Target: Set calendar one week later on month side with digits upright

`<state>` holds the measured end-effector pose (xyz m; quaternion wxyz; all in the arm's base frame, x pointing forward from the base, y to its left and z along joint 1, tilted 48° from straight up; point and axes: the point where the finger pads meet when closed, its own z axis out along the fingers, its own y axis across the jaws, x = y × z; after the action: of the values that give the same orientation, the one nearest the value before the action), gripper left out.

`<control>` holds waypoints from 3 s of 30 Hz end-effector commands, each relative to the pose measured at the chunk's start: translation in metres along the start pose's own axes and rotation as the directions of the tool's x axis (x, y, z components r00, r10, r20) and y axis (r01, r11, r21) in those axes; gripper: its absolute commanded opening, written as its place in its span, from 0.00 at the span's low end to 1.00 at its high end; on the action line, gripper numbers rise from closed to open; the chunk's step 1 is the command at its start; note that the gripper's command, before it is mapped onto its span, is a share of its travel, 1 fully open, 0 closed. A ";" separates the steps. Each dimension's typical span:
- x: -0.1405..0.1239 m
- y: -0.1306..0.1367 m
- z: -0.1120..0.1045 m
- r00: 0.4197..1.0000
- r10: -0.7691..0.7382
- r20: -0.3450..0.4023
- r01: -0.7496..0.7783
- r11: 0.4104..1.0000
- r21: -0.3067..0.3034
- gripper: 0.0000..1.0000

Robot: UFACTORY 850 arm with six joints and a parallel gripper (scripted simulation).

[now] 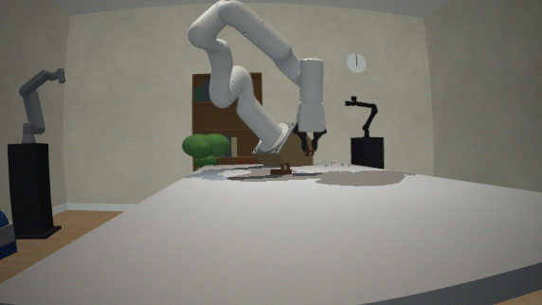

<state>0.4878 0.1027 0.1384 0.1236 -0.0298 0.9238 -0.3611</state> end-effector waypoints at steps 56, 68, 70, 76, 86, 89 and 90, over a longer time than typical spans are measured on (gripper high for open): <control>-0.016 0.000 0.006 0.705 -0.001 -0.709 0.001 1.000 0.000 0.27; -0.016 0.000 0.007 0.705 -0.001 -0.709 0.001 1.000 0.000 0.27; -0.016 0.000 0.007 0.705 -0.001 -0.709 0.001 1.000 0.000 0.27; -0.016 0.000 0.010 0.705 -0.001 -0.709 0.001 1.000 0.000 0.27; -0.018 0.000 0.021 0.705 -0.001 -0.709 0.001 1.000 0.000 0.27; -0.019 0.000 0.026 0.705 -0.001 -0.709 0.001 1.000 0.000 0.27; -0.020 0.000 0.028 0.705 -0.001 -0.709 0.001 1.000 0.000 0.27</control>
<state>0.5119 0.0889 0.1245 -0.2413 0.1109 0.9001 -0.3454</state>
